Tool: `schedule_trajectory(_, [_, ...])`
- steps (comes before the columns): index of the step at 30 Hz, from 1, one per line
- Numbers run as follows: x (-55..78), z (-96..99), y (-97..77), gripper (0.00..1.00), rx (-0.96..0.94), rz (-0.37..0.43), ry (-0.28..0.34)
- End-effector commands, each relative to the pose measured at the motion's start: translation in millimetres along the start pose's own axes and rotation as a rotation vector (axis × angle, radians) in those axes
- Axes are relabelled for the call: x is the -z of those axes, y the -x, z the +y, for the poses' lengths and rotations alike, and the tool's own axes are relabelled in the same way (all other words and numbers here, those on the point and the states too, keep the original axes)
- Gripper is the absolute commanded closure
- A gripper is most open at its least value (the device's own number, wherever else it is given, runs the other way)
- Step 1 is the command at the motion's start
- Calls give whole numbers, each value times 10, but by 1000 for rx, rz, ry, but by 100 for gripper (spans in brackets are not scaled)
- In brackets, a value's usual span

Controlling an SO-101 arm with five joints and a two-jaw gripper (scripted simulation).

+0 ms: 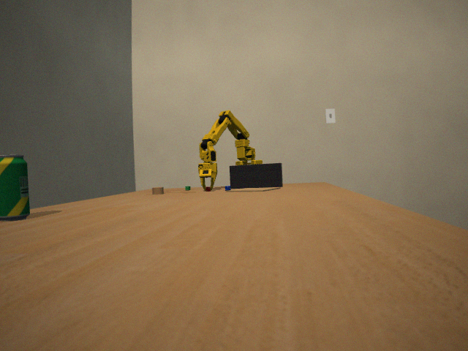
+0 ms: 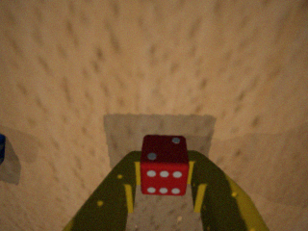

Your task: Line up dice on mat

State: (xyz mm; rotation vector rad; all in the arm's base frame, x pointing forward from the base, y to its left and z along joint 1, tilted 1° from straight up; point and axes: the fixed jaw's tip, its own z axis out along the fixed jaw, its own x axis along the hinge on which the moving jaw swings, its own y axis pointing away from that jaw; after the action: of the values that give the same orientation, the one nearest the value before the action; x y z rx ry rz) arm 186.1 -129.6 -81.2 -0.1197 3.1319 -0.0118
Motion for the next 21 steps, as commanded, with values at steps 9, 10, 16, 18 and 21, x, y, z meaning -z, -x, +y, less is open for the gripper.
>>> schedule_trajectory(9, [-29,4,-29,100,-1,12,12])
schedule_trajectory(10, [-27,4,-29,100,-1,12,12])
schedule_trajectory(16, [32,0,-22,100,-1,12,12])
schedule_trajectory(18, [75,-3,-19,100,-1,12,12])
schedule_trajectory(21, [158,-7,-14,100,-1,12,12])
